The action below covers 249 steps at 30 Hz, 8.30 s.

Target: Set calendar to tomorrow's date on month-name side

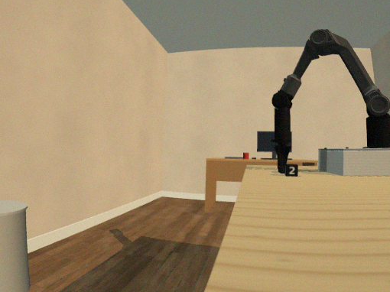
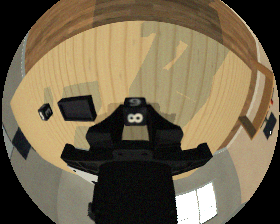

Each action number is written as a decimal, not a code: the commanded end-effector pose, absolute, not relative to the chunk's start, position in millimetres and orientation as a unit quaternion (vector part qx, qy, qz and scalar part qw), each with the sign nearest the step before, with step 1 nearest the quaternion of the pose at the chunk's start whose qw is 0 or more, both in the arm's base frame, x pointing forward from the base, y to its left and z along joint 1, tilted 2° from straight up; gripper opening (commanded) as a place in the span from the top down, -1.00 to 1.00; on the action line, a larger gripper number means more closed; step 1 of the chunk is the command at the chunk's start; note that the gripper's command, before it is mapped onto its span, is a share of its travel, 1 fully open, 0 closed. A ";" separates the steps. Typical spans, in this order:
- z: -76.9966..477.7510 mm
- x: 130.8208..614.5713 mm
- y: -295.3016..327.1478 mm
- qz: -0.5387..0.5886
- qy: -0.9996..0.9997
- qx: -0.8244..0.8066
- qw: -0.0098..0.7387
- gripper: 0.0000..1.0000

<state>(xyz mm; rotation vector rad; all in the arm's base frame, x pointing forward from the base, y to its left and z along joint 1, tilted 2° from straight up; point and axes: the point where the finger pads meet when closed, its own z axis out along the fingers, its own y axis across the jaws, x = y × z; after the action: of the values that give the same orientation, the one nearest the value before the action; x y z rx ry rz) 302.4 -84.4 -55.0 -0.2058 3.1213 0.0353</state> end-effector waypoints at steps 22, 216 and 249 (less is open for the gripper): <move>-55.2 301.9 -83.8 0.012 0.998 -0.067 0.006 0.33; -55.6 302.5 -84.9 0.011 0.998 -0.066 0.008 -0.19; 31.8 301.2 -87.1 0.011 0.998 -0.066 0.007 -1.00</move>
<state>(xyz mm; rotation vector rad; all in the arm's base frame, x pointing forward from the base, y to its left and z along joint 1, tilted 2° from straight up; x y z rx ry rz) 301.0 -86.4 30.9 -0.2091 3.1229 0.0383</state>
